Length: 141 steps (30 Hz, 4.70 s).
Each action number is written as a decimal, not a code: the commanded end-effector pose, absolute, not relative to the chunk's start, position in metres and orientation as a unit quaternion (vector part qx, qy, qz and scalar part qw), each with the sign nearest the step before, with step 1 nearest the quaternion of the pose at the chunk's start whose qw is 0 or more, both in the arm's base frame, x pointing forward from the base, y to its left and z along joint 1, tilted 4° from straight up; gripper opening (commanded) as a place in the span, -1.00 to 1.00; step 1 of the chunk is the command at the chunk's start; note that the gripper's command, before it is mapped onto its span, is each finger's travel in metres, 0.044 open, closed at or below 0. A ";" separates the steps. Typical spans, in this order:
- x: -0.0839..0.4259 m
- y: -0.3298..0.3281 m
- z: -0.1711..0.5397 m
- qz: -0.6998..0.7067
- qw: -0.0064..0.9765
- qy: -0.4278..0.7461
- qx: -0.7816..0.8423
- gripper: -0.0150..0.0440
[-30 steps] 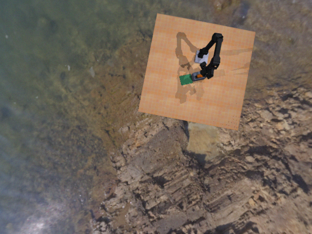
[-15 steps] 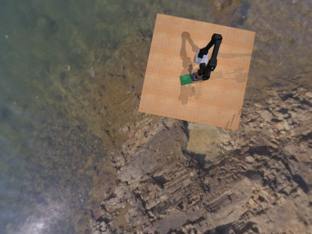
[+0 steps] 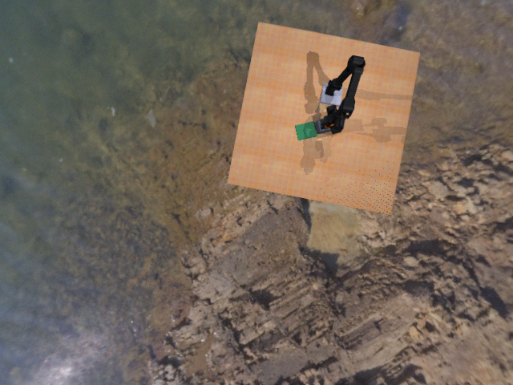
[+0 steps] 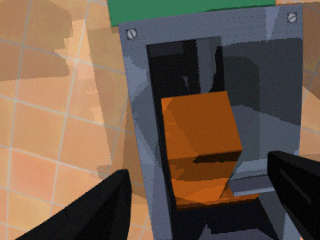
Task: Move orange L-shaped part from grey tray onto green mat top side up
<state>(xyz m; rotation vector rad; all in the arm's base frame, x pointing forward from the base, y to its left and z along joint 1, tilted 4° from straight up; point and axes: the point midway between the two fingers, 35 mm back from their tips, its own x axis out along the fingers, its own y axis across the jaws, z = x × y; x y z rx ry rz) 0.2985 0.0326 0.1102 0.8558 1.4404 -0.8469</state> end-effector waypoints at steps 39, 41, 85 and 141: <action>0.297 0.033 0.082 -0.364 0.591 0.619 0.367 -0.49; 0.297 0.033 0.082 -0.364 0.591 0.619 0.367 -0.49; 0.299 0.031 0.147 -0.366 0.590 0.619 0.367 -0.49; 0.356 -0.108 0.163 -0.369 0.593 0.615 0.365 -0.49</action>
